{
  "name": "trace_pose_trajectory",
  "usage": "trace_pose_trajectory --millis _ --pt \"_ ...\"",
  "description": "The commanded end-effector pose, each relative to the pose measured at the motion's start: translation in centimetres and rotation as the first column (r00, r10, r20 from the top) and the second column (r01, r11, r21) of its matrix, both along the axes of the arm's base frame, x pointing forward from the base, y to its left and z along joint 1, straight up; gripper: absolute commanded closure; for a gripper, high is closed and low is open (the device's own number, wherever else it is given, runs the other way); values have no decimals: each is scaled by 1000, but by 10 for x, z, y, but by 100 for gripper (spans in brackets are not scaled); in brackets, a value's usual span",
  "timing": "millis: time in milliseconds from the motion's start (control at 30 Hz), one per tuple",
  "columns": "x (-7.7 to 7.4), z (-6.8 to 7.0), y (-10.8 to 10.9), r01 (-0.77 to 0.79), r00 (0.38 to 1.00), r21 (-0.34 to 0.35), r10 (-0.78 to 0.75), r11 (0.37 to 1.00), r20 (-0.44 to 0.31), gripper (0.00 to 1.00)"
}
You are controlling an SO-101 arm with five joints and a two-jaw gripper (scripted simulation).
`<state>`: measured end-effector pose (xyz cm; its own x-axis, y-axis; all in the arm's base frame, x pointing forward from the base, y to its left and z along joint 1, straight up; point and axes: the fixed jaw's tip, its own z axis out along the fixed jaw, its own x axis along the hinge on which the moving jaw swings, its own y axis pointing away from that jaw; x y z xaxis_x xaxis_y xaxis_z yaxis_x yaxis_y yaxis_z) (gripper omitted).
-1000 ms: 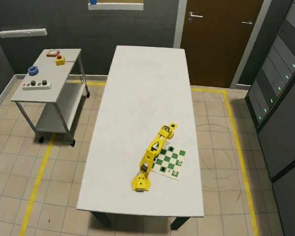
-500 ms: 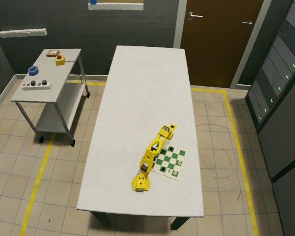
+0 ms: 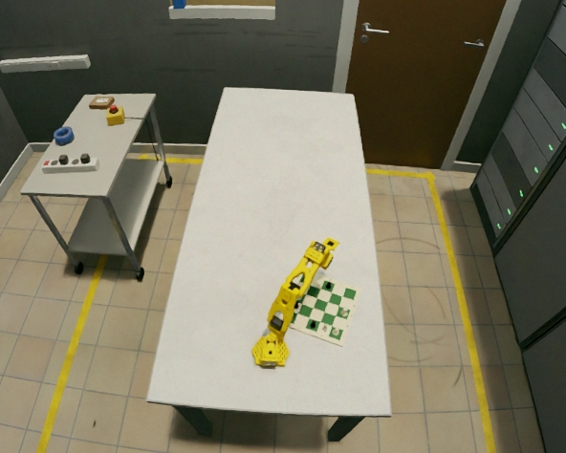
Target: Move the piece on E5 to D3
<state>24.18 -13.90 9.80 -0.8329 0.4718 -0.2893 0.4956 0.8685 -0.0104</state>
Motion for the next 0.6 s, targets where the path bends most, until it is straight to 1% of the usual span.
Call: trace_pose_trajectory --millis 0,333,433,567 --pt "0 1 3 -6 1000 2 6 1000 1 100" --pt "0 -2 3 -6 1000 2 6 1000 1 100" --pt "0 -6 3 -6 1000 2 6 1000 1 100" --pt "1 -17 3 -6 1000 2 6 1000 1 100"
